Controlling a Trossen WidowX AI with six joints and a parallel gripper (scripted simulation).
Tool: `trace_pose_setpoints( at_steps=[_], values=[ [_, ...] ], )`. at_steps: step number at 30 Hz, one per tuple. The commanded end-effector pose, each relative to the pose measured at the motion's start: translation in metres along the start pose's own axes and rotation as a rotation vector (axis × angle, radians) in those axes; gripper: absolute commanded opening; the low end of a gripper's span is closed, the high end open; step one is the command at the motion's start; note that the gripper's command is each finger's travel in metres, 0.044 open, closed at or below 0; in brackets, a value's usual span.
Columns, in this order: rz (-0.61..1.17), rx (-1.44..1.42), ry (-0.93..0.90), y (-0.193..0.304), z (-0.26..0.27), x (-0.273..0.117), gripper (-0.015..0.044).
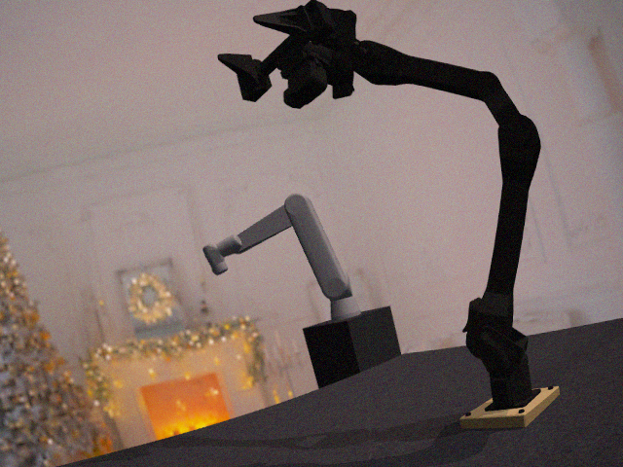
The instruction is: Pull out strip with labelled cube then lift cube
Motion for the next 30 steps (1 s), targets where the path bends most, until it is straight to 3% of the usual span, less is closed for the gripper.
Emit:
trace_pose_setpoints(
  at_steps=[1, 12, 21, 30],
  values=[
    [0.000, 0.021, -0.001, -0.001, 0.001, 0.001, 0.0400],
    [-0.070, 1.292, -0.118, -0.107, 0.006, 0.076, 0.0400],
    [-0.135, 1.860, -0.288, -0.176, -0.018, 0.106, 0.0400],
    [-0.150, 2.351, -0.572, -0.251, -0.058, 0.120, 0.0400]
  ],
)
Point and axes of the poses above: the point midway between the two fingers, 35 mm back from their tips, its own x axis out along the fingers, its own z axis across the jaws, y = z × x, the point moved 2 cm from there along -x, back along the fingers, and after that the axes turned 11 degrees about -x, right-handed, at the moved point
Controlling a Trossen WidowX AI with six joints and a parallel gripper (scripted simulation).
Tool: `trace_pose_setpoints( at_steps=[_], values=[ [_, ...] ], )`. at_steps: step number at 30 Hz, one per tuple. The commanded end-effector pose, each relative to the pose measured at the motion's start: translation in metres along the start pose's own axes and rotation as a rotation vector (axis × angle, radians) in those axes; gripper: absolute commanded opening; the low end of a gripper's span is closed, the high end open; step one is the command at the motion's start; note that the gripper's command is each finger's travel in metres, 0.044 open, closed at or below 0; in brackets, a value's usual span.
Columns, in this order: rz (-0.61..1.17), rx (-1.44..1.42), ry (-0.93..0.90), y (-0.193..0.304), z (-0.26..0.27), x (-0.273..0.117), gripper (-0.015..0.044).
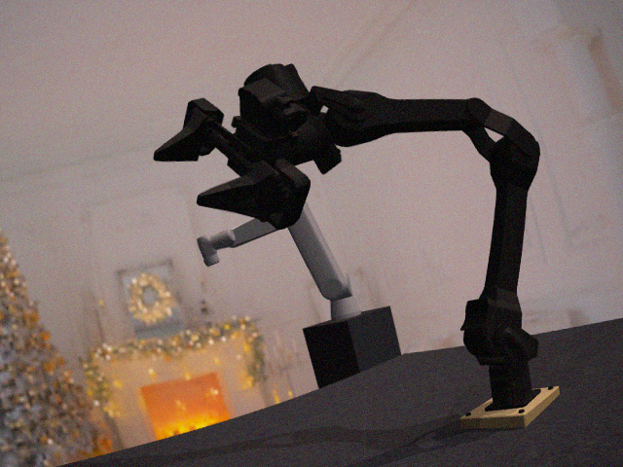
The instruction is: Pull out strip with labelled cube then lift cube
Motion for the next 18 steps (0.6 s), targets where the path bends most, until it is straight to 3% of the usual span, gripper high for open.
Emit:
trace_pose_setpoints(
  at_steps=[1, 12, 18],
  values=[
    [0.105, 0.417, -0.123, -0.006, 0.068, 0.023, 0.0400],
    [0.366, 0.938, -0.214, -0.014, 0.174, 0.033, 0.0400],
    [0.375, 0.951, -0.214, -0.014, 0.178, 0.033, 0.0400]
  ],
)
Point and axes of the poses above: the point midway between the two fingers, 35 mm back from their tips, its own x axis out along the fingers, its own z axis across the jaws, y = z × x, the point moved 2 cm from there along -x, back along the fingers, and after that the axes turned 11 degrees about -x, right-handed, at the moved point
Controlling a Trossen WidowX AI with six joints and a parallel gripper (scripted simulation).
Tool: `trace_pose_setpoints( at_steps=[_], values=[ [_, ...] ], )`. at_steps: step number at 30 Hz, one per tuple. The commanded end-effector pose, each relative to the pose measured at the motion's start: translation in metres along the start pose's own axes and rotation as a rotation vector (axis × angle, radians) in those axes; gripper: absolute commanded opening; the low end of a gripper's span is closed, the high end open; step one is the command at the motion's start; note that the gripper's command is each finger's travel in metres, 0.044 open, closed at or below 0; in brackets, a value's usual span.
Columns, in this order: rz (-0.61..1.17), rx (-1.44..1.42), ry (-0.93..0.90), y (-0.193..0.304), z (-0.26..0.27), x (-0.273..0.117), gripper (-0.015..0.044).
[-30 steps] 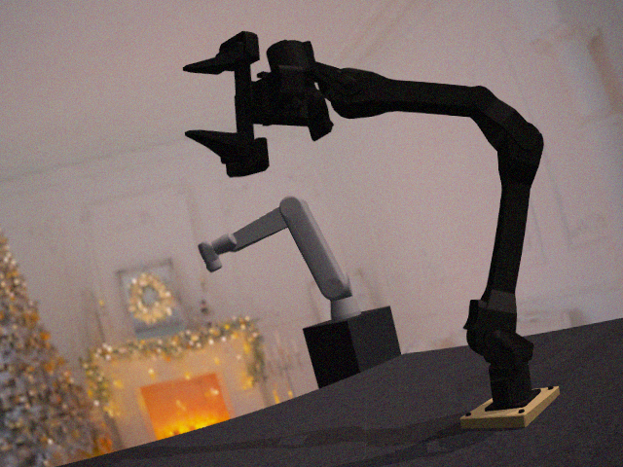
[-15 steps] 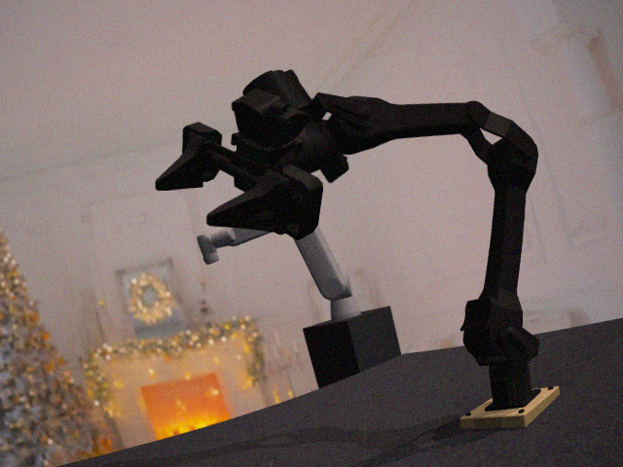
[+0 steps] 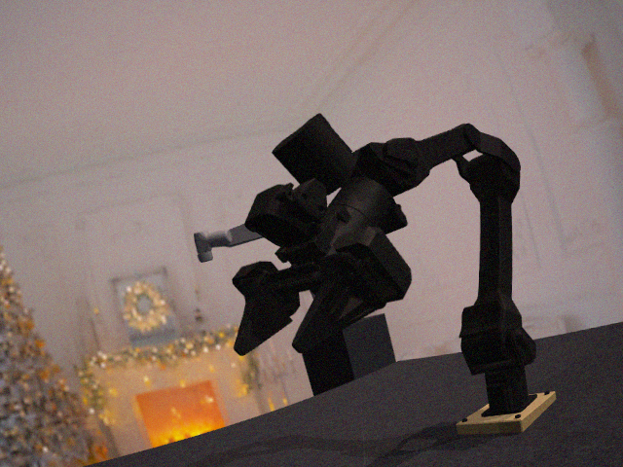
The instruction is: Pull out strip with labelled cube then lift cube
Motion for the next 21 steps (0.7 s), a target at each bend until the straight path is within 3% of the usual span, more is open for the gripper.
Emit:
trace_pose_setpoints(
  at_steps=[1, 12, 21],
  values=[
    [0.016, 0.057, 0.016, 0.007, 0.004, 0.000, 0.0400],
    [0.016, 0.057, 0.016, 0.007, 0.004, 0.000, 0.0400],
    [0.346, 0.002, -0.113, 0.002, 0.028, 0.047, 0.0164]
  ],
)
Point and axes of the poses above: the point midway between the two fingers, 35 mm back from their tips, its own x axis out along the fingers, its own z axis across the jaws, y = z × x, the point moved 2 cm from there along -x, back along the fingers, and after that the axes turned 11 degrees about -x, right-handed, at the moved point
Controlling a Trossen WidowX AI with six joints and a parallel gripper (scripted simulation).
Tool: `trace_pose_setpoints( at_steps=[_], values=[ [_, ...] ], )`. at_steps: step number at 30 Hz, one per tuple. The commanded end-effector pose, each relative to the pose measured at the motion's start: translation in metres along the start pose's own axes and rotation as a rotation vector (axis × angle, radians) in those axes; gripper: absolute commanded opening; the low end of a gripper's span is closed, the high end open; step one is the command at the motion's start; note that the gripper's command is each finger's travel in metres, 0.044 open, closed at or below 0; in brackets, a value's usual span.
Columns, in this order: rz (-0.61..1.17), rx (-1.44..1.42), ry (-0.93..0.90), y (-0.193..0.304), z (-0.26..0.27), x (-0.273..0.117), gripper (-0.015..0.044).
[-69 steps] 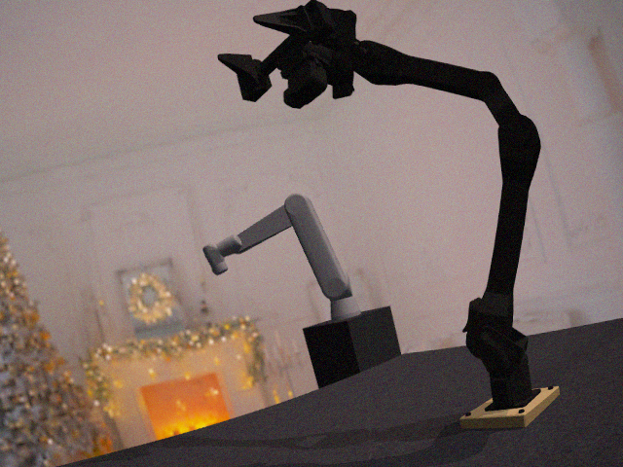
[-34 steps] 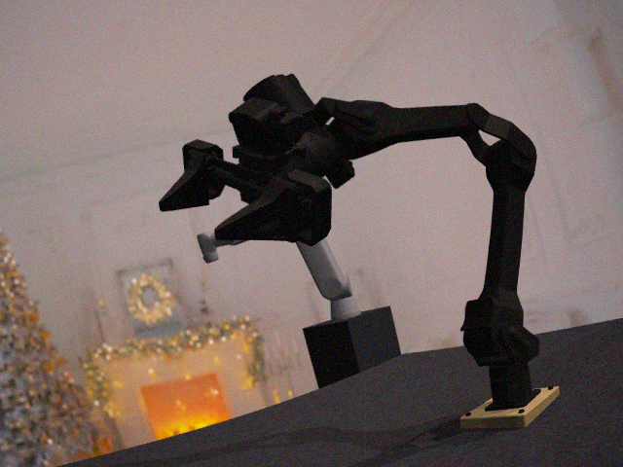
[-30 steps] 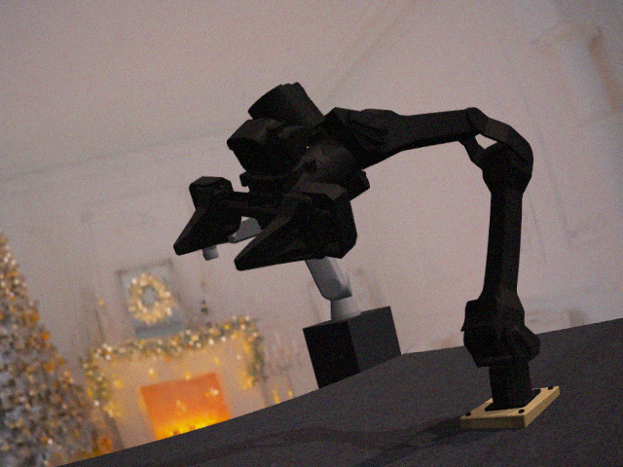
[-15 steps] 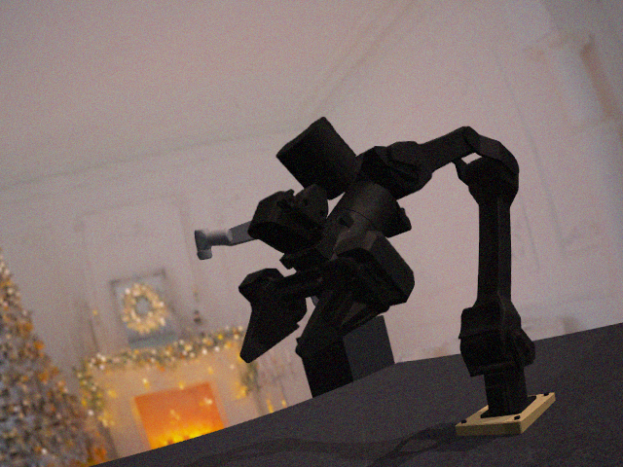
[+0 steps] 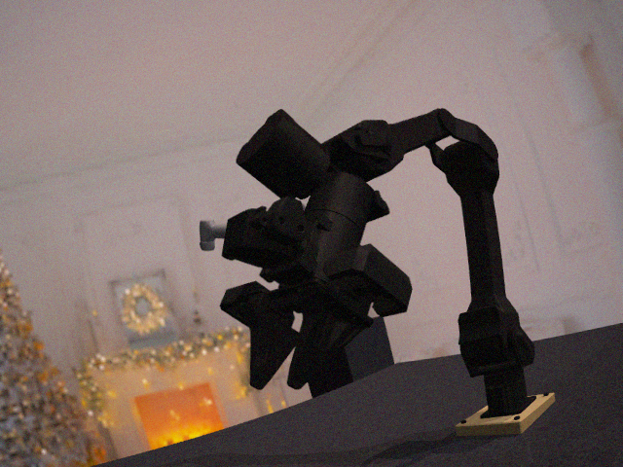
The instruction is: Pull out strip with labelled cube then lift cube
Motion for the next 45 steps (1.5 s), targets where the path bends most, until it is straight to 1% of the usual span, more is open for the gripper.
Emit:
trace_pose_setpoints(
  at_steps=[1, 6, 11, 14, 20, 45],
  values=[
    [0.167, -0.026, -0.057, -0.003, 0.012, 0.026, 0.0138],
    [0.393, -0.072, -0.125, -0.004, 0.031, 0.058, 0.0006],
    [0.621, -0.123, -0.185, 0.004, 0.052, 0.090, 0.0000],
    [0.683, -0.137, -0.199, 0.006, 0.060, 0.099, 0.0000],
    [0.688, -0.138, -0.200, 0.007, 0.061, 0.101, 0.0000],
    [0.687, -0.138, -0.200, 0.031, 0.069, 0.134, 0.0000]
  ],
)
Point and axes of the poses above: the point midway between the two fingers, 35 mm back from their tips, its own x axis out along the fingers, its own z axis across the jaws, y = z × x, the point moved 2 cm from there along -x, back along the fingers, and after that the axes turned 11 degrees about -x, right-handed, at the moved point
